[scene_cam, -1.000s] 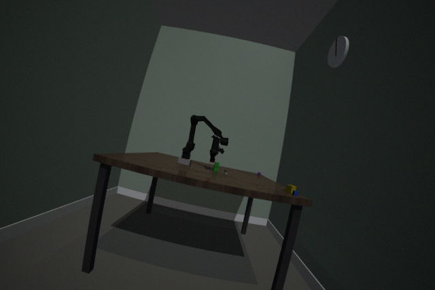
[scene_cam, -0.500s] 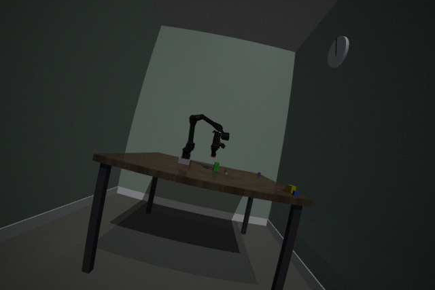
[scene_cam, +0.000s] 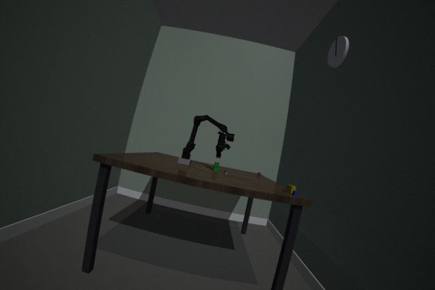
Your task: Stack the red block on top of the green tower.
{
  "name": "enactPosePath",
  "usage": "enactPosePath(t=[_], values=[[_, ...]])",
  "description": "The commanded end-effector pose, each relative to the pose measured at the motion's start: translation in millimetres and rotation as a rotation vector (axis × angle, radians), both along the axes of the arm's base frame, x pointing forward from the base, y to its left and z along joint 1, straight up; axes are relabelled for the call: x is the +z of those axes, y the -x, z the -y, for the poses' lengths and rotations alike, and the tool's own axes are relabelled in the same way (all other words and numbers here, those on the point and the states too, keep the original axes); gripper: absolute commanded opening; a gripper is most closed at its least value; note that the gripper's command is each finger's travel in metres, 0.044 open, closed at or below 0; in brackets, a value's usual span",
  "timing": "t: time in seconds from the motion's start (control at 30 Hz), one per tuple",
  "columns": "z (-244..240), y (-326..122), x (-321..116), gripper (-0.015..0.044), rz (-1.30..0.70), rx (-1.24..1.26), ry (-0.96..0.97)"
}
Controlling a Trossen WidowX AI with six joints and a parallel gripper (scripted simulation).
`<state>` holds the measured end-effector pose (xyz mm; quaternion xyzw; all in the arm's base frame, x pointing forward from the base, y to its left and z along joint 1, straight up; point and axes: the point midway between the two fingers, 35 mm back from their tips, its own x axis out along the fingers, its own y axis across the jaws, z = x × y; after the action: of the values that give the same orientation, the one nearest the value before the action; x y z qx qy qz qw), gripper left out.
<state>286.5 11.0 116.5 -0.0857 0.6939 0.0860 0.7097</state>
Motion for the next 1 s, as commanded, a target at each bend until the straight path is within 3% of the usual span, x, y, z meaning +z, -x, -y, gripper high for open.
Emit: enactPosePath(t=[0.0,0.43,0.97], values=[[-1.2,-2.4,-5.0,0.0,0.003,-0.008,-0.002],[-1.3,-2.0,-40.6,0.0,0.003,-0.008,-0.002],[-1.3,-2.0,-41.1,0.0,0.003,-0.008,-0.002]])
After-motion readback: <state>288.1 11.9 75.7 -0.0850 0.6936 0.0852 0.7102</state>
